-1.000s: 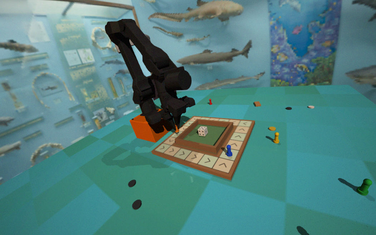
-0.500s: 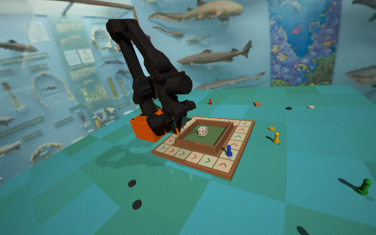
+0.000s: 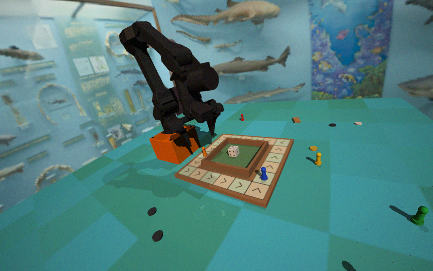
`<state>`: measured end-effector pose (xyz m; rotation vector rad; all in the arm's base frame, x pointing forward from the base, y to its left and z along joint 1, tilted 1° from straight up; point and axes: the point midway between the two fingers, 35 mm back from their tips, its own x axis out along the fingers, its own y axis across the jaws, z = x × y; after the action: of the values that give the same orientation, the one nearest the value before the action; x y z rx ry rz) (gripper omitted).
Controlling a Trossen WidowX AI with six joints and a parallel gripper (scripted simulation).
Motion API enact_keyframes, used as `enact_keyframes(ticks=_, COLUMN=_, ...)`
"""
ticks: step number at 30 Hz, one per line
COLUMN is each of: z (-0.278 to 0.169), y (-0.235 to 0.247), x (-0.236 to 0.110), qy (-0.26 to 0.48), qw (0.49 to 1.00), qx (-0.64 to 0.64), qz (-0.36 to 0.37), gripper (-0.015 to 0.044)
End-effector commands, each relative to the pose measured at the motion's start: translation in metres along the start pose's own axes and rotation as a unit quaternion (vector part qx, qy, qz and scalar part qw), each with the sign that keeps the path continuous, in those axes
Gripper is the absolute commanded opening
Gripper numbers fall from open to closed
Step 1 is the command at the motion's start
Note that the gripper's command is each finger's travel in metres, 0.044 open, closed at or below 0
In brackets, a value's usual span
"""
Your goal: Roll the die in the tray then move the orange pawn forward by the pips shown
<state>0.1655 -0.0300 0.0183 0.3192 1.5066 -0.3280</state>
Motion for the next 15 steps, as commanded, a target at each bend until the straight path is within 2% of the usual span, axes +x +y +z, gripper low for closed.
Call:
enact_keyframes(ticks=1, z=-0.002, y=0.003, x=-0.012, qy=0.006, qw=1.000, qx=-0.022, qz=0.001, gripper=0.0440)
enact_keyframes(ticks=7, z=-0.008, y=0.022, x=-0.084, qy=0.006, qw=0.984, qx=-0.177, qz=0.003, gripper=0.0440)
enact_keyframes(ticks=15, z=-0.003, y=0.022, x=-0.078, qy=-0.001, qw=0.987, qx=-0.158, qz=0.003, gripper=0.0440)
